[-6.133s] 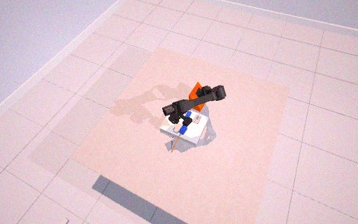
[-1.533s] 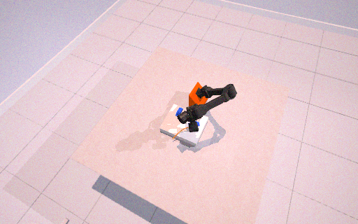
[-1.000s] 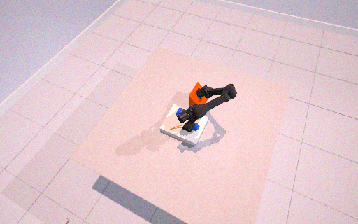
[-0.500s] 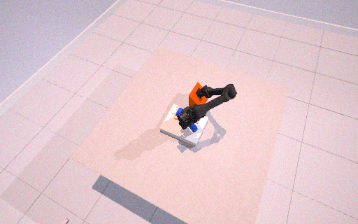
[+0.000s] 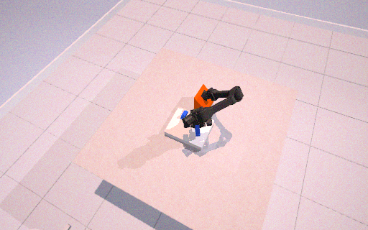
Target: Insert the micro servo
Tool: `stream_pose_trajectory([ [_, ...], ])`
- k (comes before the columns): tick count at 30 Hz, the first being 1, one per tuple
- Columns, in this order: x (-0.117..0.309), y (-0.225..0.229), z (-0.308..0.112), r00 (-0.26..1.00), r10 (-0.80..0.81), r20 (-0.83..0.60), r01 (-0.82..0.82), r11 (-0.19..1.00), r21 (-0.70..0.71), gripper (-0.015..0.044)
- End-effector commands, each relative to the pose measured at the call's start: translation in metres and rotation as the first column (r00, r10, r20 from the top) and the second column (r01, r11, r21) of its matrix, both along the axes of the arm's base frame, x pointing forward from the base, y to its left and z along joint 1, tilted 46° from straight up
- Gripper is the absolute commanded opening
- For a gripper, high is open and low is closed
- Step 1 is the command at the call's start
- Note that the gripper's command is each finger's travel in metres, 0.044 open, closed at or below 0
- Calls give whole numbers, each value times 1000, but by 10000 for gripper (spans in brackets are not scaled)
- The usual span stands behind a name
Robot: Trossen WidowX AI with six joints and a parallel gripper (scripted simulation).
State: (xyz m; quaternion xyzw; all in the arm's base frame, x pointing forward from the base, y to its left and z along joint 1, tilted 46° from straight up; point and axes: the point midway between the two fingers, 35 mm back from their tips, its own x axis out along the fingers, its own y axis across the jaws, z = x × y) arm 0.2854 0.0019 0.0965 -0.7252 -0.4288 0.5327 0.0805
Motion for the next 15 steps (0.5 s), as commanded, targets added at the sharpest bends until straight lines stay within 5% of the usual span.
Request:
stream_pose_trajectory([
  [1,0,0,1,985,-119,-121,121,993,7,0],
  [15,0,0,1,862,-351,-367,365,931,-33,0],
])
